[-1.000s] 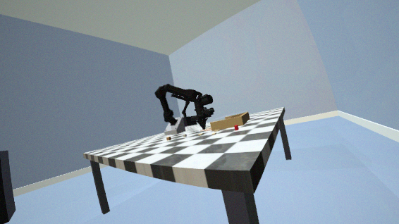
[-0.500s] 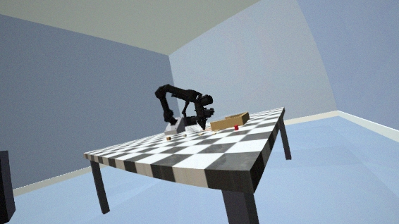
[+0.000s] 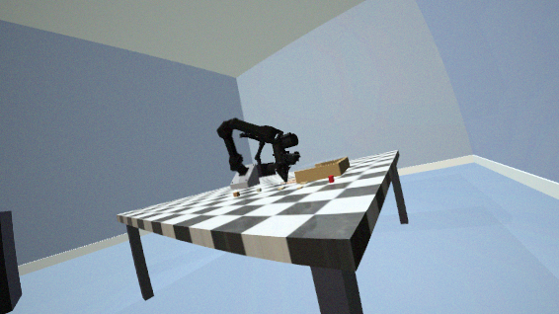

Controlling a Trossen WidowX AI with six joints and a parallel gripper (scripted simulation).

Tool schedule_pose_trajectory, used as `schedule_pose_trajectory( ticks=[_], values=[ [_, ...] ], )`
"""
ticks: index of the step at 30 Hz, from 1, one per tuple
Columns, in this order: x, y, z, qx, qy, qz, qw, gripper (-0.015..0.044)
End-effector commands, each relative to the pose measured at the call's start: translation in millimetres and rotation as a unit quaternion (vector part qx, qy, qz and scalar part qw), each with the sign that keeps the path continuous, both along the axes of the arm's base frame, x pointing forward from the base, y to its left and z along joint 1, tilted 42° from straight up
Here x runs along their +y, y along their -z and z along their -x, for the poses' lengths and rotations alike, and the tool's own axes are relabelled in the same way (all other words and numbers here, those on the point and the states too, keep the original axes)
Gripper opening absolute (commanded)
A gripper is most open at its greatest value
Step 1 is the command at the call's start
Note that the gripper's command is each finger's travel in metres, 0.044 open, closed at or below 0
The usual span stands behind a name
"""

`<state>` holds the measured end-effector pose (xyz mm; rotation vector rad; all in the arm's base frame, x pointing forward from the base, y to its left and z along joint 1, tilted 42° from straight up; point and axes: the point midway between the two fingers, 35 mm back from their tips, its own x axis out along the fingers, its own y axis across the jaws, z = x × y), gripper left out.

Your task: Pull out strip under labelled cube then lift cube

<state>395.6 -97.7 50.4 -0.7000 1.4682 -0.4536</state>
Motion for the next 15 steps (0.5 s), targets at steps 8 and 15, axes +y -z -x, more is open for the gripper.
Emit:
schedule_pose_trajectory(
  ticks=[8,15],
  values=[
    [-0.7,2.1,-0.4,0.001,-0.001,-0.002,1.000,0.0000],
    [-1.2,2.6,-0.8,0.001,-0.001,-0.002,1.000,0.0000]
  ],
)
